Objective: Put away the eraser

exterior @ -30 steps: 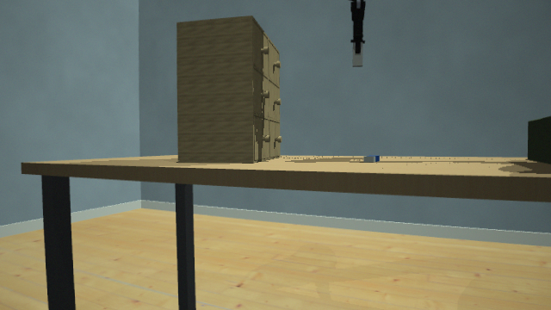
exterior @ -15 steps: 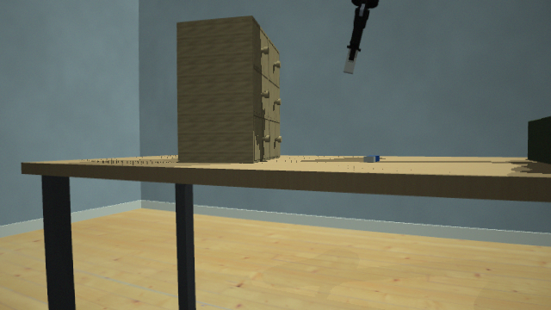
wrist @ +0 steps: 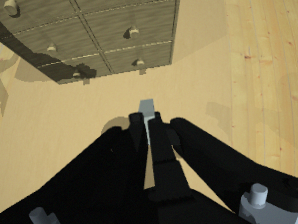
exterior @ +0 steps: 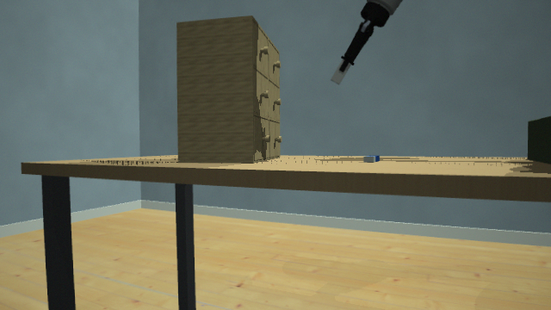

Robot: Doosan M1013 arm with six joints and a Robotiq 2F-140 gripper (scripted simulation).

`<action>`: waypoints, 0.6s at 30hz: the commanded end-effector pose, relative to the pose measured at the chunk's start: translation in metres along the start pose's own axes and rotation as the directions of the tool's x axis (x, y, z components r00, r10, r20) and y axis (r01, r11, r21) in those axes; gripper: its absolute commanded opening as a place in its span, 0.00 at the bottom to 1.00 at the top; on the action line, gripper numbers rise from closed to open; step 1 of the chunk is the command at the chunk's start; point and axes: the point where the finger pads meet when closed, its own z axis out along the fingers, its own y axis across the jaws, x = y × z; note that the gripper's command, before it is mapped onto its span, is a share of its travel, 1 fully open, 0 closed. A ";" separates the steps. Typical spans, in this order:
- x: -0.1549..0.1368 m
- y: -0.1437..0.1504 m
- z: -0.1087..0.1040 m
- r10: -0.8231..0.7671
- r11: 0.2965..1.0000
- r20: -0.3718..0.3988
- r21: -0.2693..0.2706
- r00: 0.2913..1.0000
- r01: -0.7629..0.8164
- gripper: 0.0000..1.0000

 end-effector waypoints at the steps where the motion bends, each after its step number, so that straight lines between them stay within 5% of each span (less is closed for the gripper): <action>1: 0.005 -0.004 0.014 -0.009 0.999 -0.155 0.035 0.988 0.014 0.00; 18: 0.013 -0.005 0.046 0.002 0.999 -0.424 0.035 0.906 0.014 0.00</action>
